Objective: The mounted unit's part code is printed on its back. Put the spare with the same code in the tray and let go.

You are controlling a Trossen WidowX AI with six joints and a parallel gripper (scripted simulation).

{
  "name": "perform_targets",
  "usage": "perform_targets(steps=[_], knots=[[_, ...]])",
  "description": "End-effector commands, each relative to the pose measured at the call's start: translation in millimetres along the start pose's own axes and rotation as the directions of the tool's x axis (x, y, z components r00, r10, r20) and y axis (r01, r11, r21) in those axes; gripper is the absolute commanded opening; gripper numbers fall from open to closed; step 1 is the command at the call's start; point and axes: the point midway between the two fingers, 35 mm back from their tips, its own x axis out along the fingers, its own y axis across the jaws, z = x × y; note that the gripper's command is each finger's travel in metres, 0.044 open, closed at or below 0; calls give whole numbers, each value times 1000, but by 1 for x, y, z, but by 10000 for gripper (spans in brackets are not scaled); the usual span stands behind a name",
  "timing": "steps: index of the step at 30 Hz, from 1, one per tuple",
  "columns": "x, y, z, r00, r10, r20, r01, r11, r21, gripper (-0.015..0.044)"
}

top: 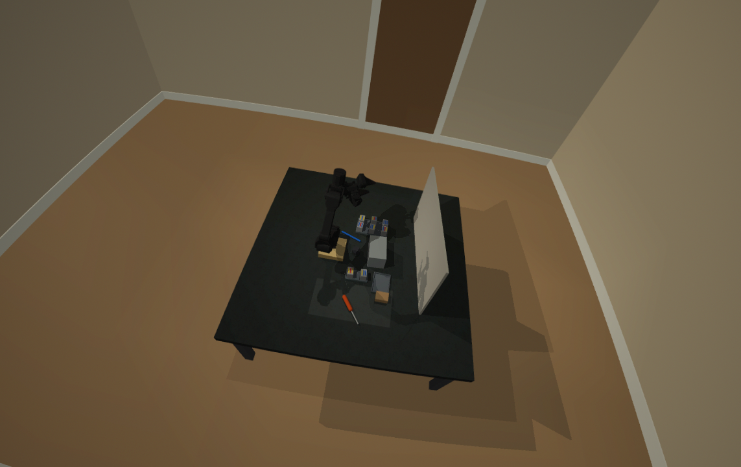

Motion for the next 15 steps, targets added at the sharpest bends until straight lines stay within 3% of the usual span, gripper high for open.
perform_targets(steps=[1, 7, 15], knots=[[31, -15, -22, 985, -110, 132, 155, 896, -416, 440], [87, -43, -18, 901, -290, 324, 434, 549, -714, 440], [136, -69, 20, 751, -462, 472, 613, 221, -759, 440]])
